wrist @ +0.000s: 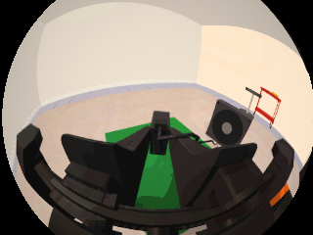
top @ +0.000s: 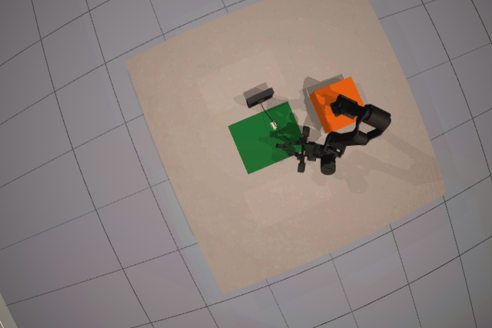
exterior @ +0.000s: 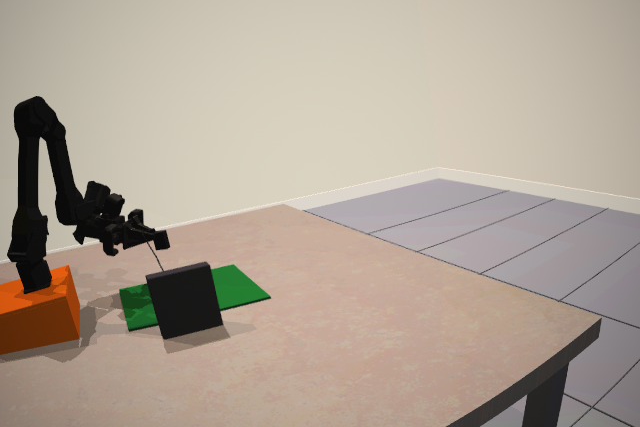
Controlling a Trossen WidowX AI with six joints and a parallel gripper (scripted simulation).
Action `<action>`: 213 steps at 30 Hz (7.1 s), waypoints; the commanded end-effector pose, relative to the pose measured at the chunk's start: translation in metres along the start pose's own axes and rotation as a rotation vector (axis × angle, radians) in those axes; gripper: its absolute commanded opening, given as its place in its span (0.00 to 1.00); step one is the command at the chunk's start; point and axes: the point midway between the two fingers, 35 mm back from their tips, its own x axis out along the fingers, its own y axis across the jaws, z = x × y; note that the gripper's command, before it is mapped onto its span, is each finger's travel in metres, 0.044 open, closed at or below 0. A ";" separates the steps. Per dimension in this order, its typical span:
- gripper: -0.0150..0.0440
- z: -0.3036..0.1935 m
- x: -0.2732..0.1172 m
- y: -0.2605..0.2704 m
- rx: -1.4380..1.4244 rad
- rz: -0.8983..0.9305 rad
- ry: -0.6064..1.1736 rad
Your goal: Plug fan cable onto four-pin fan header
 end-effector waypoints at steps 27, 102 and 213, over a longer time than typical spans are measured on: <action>0.25 -0.027 -0.003 0.000 0.000 -0.001 0.001; 0.25 -0.093 0.006 0.000 -0.002 -0.002 0.001; 1.00 -0.105 0.041 0.035 -0.145 0.015 0.298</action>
